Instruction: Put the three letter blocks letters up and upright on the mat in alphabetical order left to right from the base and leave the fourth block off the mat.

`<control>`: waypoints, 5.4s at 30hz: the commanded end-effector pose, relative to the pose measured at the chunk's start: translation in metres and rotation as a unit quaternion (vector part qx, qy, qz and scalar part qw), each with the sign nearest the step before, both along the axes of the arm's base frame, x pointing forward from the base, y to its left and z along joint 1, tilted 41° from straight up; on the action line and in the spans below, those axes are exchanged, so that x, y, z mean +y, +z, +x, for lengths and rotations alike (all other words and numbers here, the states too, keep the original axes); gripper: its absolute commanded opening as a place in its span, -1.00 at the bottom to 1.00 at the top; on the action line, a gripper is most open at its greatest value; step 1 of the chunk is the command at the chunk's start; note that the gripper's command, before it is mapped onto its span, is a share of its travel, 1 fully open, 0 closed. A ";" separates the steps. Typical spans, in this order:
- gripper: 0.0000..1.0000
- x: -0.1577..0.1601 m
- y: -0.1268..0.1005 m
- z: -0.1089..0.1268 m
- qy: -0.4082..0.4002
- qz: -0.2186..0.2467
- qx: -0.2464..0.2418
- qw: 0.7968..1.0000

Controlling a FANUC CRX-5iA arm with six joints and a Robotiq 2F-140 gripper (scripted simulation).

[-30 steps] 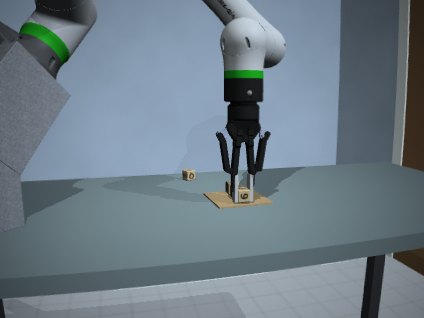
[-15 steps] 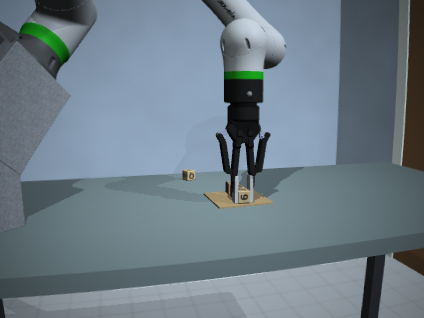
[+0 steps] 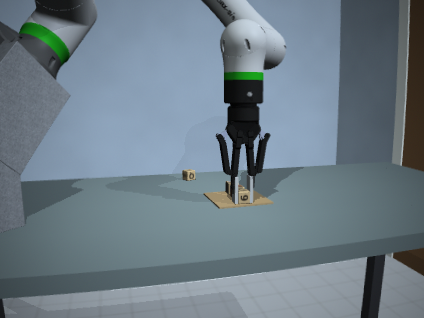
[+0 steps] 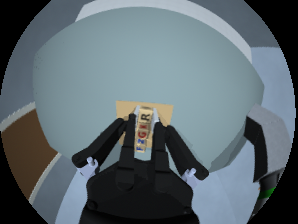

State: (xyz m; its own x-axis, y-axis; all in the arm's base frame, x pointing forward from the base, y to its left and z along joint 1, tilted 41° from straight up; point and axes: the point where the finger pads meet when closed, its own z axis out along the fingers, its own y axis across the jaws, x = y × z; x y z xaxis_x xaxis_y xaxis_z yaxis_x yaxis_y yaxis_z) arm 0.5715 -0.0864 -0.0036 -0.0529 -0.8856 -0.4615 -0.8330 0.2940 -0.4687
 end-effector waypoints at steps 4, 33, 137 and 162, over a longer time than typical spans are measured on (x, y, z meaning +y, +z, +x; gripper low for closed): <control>-0.68 0.000 0.000 0.000 0.000 0.000 0.000 1.000; -0.63 0.000 0.000 0.000 0.000 0.000 0.000 1.000; 1.00 -0.058 0.121 -0.088 0.000 0.000 0.000 1.000; 1.00 -0.058 0.122 -0.089 0.000 0.000 0.000 1.000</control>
State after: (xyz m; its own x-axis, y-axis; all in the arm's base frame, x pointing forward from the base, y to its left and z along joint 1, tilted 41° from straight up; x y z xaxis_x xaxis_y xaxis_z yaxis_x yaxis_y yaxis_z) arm 0.4823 -0.1446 0.1184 -0.0528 -0.8856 -0.4615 -0.8330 0.2939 -0.4687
